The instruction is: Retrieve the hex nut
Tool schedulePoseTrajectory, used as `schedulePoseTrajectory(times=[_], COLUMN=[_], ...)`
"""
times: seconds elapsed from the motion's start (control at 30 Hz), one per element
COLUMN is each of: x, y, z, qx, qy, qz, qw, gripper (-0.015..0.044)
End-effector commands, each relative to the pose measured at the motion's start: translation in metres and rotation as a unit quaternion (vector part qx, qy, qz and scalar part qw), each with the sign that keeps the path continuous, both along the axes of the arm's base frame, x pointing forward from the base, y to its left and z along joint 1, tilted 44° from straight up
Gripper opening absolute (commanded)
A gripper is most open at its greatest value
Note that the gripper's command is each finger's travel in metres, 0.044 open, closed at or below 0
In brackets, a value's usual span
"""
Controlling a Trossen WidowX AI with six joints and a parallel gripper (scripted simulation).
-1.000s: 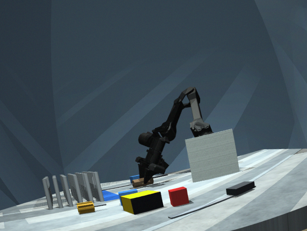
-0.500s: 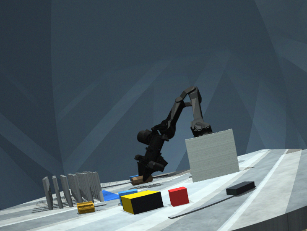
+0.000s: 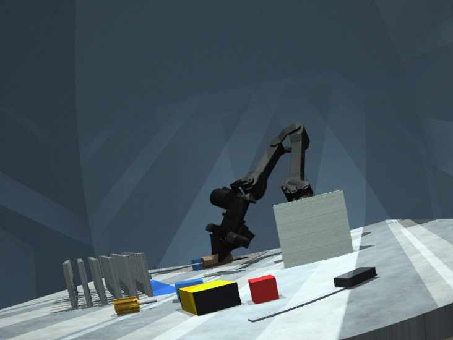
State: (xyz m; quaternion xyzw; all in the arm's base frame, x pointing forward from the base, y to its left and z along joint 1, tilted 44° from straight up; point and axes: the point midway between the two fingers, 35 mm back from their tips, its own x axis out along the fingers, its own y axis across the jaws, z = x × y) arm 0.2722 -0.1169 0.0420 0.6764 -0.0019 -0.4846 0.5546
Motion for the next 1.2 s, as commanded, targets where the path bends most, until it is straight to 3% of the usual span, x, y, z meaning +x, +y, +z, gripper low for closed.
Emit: schedulePoseTrajectory(times=[0.0,1.1,1.17], x=[-0.009,-0.003,-0.002], y=[-0.001,0.089,0.081], z=[0.005,0.099,0.088], qx=[0.001,0.005,0.005], qy=[0.001,-0.001,0.005], qz=[0.006,0.003,0.001], qw=[1.0,1.0,1.0], gripper=[0.0,0.0,0.0])
